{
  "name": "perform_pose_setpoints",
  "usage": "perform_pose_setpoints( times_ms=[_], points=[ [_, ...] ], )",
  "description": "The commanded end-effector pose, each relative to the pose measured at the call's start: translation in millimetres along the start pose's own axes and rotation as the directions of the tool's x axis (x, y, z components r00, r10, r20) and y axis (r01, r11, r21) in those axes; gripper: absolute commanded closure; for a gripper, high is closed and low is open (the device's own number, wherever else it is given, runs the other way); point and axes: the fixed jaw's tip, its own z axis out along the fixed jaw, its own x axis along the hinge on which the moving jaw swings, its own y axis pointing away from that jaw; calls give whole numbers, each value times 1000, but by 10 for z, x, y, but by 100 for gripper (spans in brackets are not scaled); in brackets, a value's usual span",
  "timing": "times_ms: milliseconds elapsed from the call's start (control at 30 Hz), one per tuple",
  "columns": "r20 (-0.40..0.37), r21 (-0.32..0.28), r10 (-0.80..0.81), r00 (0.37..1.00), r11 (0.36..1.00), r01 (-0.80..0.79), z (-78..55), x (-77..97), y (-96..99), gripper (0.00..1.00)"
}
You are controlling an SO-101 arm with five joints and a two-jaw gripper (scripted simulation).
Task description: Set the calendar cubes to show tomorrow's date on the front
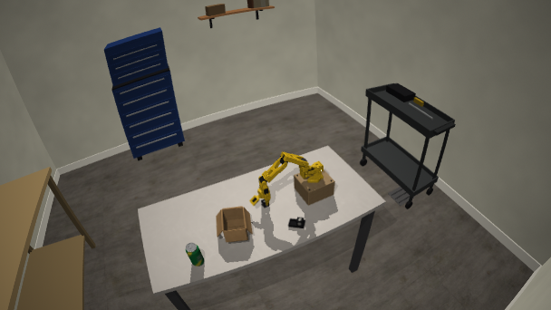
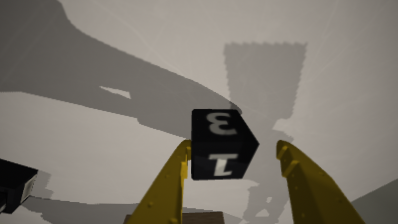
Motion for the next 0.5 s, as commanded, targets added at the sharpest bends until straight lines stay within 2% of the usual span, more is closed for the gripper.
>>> perform_pose_setpoints(
  times_ms=[0, 233, 467],
  points=[
    [11, 0, 1, 1000, 1000, -1, 8, -22, 24, 64],
    [11, 0, 1, 1000, 1000, -1, -27, -26, 24, 64],
    [11, 0, 1, 1000, 1000, -1, -219, -38, 22, 64]
  ],
)
